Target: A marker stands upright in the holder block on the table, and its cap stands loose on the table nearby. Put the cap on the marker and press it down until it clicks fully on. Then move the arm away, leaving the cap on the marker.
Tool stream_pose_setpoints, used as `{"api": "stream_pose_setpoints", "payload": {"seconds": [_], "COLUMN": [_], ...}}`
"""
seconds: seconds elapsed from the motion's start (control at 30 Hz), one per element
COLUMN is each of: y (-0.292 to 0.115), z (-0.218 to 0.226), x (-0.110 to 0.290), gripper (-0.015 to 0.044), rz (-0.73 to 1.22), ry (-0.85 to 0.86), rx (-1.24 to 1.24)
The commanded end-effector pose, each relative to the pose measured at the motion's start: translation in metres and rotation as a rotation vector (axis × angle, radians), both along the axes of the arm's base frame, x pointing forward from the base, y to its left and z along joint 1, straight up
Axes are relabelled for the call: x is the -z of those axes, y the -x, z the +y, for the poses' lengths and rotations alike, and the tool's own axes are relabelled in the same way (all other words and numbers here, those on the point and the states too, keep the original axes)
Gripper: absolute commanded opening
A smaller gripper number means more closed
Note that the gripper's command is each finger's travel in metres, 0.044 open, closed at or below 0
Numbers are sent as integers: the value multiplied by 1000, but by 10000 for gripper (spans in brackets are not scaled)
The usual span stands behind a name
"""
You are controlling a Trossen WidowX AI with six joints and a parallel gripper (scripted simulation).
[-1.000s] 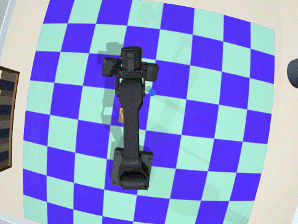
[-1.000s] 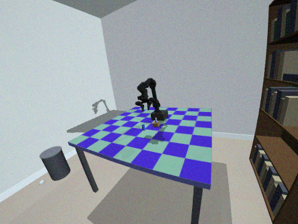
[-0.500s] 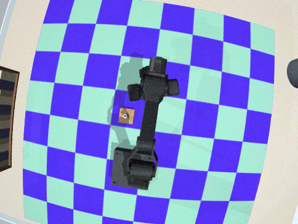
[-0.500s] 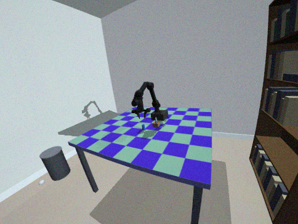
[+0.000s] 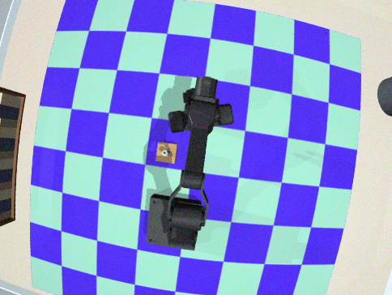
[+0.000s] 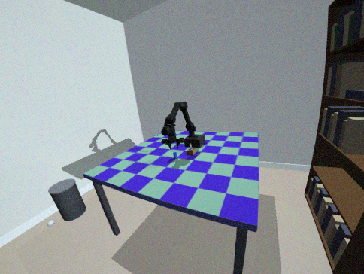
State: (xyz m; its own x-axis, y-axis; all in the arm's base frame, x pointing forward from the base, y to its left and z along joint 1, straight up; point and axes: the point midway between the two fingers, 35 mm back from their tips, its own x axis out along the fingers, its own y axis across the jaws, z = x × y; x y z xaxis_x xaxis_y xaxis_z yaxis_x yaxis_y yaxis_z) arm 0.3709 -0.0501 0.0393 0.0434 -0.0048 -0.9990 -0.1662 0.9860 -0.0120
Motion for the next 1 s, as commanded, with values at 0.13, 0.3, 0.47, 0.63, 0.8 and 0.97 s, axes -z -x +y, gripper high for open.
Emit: {"api": "stream_pose_setpoints", "payload": {"seconds": [0.13,0.3,0.47,0.63,0.8,0.97], "y": [2,1,0,0,0,0], "z": [0,0,0,0,0,0], "x": [12,20,28,36,44,52], "gripper": [248,248,248,248,248,248], "rz": [15,15,15,15,15,16], "ry": [2,2,2,2,2,2], "rx": [-5,-5,-5,-5,-5,-5]}}
